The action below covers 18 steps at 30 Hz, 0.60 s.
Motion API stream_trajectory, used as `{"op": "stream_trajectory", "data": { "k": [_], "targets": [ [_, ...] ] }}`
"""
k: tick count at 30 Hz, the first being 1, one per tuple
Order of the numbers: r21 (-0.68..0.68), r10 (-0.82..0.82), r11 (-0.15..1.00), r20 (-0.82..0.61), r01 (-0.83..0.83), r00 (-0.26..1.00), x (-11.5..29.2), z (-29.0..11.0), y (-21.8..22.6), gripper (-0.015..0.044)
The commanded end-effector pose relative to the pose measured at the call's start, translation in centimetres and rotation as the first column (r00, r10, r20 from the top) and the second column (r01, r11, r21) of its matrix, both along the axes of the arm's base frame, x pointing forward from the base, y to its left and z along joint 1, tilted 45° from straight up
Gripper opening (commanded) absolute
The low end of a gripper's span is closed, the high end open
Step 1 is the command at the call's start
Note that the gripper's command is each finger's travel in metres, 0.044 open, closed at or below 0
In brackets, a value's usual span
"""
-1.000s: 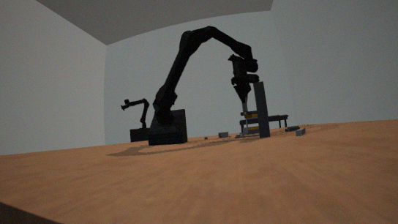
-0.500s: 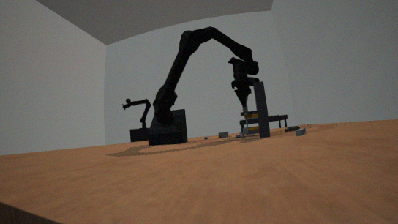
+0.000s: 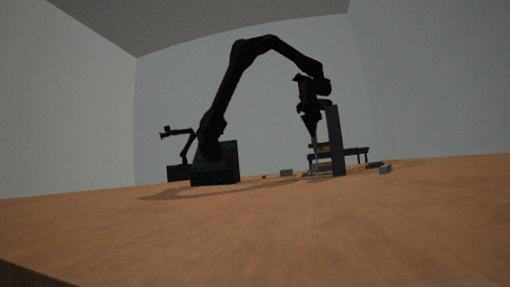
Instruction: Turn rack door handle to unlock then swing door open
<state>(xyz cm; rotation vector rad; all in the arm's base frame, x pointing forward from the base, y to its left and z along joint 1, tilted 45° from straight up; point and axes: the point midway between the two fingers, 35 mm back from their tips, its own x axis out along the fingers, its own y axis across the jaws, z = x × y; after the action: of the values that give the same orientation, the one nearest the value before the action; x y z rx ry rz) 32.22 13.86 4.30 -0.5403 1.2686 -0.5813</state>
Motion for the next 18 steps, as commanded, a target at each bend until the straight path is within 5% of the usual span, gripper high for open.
{"op": "stream_trajectory", "data": {
  "k": [1, 6, 18],
  "targets": [
    [0.003, 0.004, 1.000, 0.000, -0.004, 1.000, 0.02, 0.07, 0.03, 0.0026],
    [-0.003, 0.027, 1.000, -0.022, -0.027, 0.999, 0.02, 0.07, 0.03, 0.0025],
    [-0.022, 0.393, 0.898, -0.412, -0.440, 0.822, 0.02, 0.07, 0.03, 0.0025]
  ]
}}
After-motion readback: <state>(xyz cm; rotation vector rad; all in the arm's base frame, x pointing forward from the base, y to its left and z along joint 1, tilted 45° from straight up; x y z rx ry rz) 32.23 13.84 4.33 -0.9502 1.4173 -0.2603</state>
